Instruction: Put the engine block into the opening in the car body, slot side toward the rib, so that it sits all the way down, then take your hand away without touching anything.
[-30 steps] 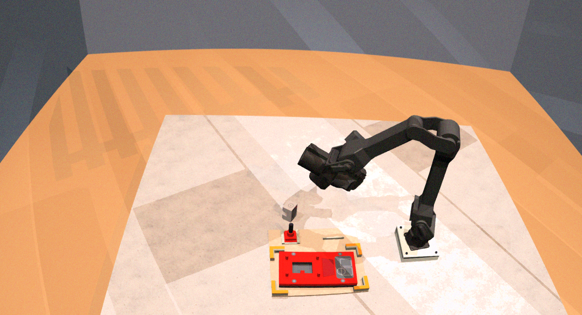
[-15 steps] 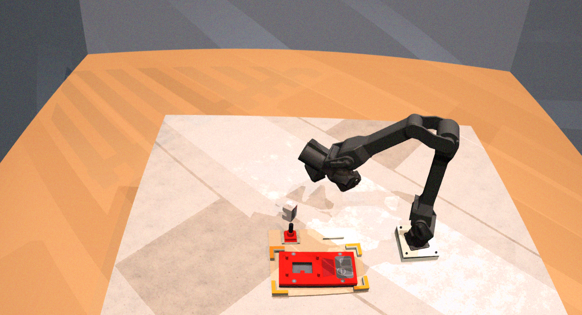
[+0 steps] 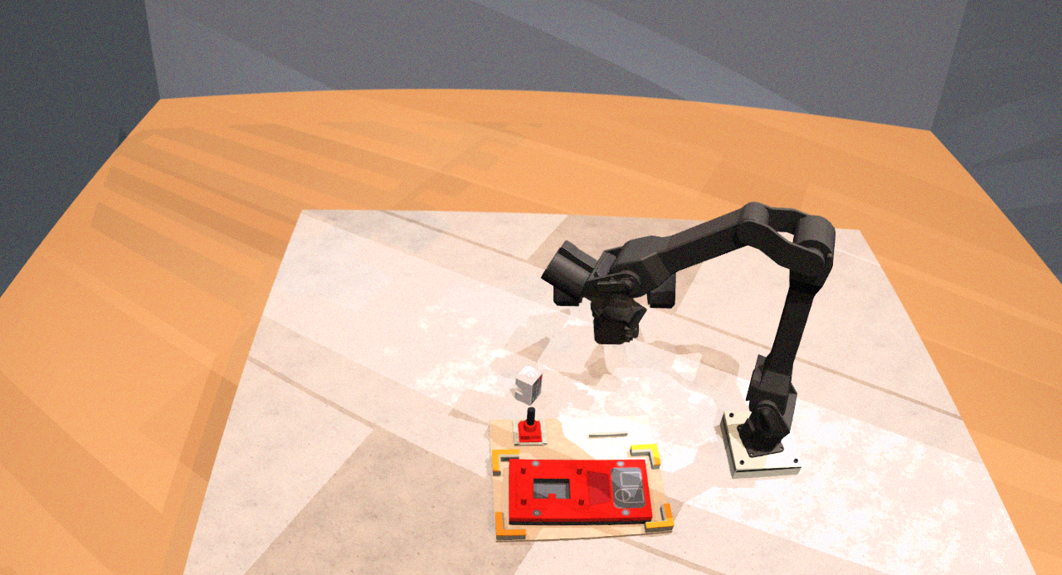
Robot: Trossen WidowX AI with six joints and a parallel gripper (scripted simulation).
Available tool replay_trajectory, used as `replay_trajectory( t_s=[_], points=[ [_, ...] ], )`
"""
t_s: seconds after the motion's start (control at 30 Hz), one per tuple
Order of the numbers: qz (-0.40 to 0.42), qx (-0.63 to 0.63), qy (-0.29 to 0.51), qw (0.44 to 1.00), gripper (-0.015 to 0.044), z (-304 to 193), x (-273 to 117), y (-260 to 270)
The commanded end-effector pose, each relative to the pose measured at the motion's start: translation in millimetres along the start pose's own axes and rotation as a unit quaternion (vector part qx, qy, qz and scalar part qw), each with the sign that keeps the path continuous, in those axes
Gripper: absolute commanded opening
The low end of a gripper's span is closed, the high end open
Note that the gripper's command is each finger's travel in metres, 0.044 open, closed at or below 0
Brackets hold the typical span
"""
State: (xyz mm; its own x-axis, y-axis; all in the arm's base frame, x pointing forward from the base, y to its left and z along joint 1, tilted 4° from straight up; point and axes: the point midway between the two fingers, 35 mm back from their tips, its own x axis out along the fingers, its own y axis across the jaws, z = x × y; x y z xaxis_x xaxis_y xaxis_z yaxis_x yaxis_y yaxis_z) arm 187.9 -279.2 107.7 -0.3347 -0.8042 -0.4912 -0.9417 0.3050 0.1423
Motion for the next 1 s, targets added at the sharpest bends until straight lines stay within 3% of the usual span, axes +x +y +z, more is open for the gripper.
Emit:
replay_trajectory(
  t_s=[0.0,0.47,0.97],
  points=[
    [0.001,0.061,-0.015,0.998,0.0440,0,2,-2],
    [0.017,0.276,-0.059,0.959,0.0440,-2,8,-4],
    [0.055,0.493,-0.097,0.863,0.0440,-4,13,-6]
  ],
)
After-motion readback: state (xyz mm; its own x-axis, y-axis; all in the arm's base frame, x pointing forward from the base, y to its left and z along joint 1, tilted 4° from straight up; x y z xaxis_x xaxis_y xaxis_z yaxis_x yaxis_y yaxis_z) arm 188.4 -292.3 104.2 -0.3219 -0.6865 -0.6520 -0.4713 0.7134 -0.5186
